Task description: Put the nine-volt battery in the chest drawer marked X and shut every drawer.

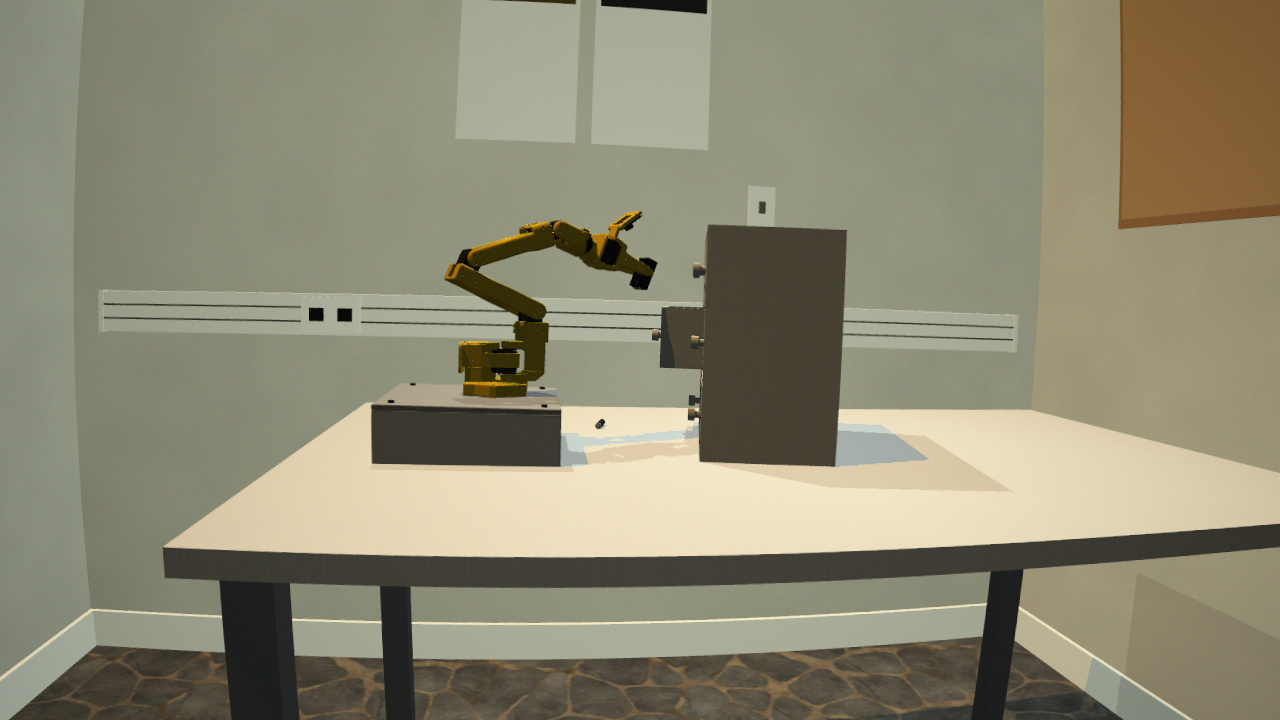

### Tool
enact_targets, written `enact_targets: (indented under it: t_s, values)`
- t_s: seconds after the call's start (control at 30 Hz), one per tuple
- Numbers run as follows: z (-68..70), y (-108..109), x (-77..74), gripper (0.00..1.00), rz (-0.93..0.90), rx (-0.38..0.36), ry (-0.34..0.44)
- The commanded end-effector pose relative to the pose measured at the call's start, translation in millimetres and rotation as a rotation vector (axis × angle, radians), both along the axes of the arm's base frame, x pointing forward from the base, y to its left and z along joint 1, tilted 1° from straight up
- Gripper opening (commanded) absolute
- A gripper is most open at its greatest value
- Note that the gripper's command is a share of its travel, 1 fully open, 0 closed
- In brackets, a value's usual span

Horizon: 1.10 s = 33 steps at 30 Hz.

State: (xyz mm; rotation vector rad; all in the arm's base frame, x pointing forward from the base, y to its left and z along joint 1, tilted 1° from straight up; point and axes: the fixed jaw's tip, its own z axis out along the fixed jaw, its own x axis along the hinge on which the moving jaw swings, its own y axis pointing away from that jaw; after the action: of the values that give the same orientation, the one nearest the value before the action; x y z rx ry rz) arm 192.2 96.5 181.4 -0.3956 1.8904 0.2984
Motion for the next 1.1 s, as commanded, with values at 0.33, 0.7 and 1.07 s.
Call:
enact_targets:
  t_s: [0.33, 0.7, 1.07]
  values:
    - [4.8, -0.6, 0.6, 0.0, 0.0, -0.002, -0.012]
    - [-0.8, -0.9, -0.8, 0.0, 0.001, -0.002, -0.012]
    - [-1.4, -1.0, -1.2, 0.0, 0.001, -0.002, -0.012]
